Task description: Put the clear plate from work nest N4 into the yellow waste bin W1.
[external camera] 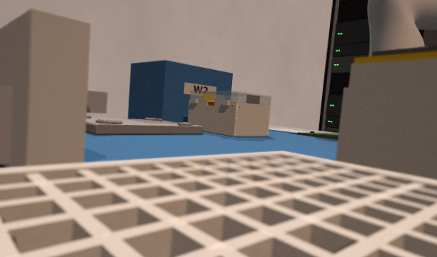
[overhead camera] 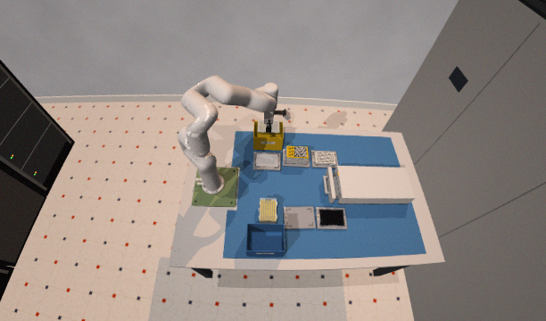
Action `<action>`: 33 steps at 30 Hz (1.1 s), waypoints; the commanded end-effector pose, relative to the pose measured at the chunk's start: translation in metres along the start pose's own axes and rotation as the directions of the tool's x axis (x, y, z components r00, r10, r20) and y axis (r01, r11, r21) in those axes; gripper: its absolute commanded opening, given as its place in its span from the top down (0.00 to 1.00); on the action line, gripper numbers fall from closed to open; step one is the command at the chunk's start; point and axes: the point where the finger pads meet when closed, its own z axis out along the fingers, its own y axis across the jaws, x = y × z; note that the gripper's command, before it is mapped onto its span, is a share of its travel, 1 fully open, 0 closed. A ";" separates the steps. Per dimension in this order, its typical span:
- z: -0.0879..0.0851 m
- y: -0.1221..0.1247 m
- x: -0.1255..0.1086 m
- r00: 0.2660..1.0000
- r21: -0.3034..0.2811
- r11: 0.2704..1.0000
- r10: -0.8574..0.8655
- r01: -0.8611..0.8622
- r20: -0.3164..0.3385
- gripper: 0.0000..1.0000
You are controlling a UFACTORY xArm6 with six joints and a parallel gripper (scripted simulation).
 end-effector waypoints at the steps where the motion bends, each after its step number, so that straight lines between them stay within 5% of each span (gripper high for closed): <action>1: -0.002 -0.001 0.001 1.000 0.003 1.000 0.000 0.000 -0.003 1.00; 11: -0.002 -0.001 0.001 1.000 0.003 1.000 0.000 0.000 -0.003 1.00; 12: -0.002 -0.001 0.001 1.000 0.003 1.000 0.000 0.000 -0.003 0.00; 33: -0.002 -0.001 0.001 1.000 0.003 1.000 0.000 0.000 -0.003 0.00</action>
